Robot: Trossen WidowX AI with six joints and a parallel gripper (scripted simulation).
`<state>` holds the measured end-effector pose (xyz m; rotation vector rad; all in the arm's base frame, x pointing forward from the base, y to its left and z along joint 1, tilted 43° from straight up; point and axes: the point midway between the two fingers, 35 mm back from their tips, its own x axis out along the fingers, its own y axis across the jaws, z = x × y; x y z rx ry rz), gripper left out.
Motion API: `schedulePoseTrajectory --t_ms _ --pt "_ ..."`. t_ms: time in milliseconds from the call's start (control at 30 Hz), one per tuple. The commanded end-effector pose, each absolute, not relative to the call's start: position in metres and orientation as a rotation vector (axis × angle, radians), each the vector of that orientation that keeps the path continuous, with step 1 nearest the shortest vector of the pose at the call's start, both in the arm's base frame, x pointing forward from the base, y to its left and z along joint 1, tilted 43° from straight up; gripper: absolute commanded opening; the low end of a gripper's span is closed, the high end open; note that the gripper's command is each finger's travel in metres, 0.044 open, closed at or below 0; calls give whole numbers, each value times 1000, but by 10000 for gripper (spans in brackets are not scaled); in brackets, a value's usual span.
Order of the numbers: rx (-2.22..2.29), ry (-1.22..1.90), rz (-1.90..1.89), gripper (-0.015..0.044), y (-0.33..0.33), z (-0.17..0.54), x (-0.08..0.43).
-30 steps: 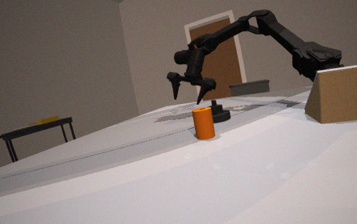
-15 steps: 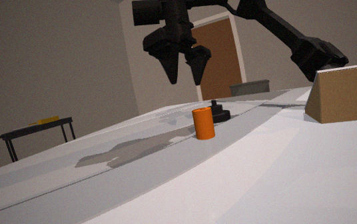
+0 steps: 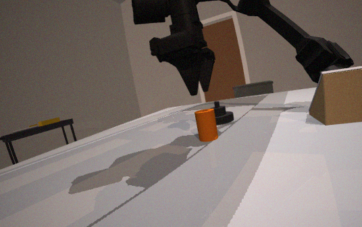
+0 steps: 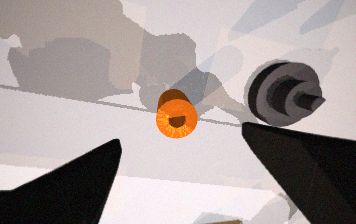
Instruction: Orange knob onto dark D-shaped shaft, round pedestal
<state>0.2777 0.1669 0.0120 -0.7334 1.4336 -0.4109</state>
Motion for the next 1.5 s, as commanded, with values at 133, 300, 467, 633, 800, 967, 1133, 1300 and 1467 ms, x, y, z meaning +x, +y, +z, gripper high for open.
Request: schedulePoseTrajectory --t_ms 133,300,467,633,800,967,1133,1300,1467 --pt "-741 1430 -409 440 153 -4 279" --pt "-741 1430 -409 440 151 -6 279" --pt "-741 1430 -409 440 146 -12 281" --pt "-741 1430 -409 440 141 -19 283" --pt "-741 1430 -409 440 136 -25 284" --pt "-741 1429 -409 440 130 -31 285" --pt "-741 1429 -409 440 125 -37 286" --pt "-741 1429 -410 440 119 -42 287" --pt "-742 1429 -410 440 114 -48 287"
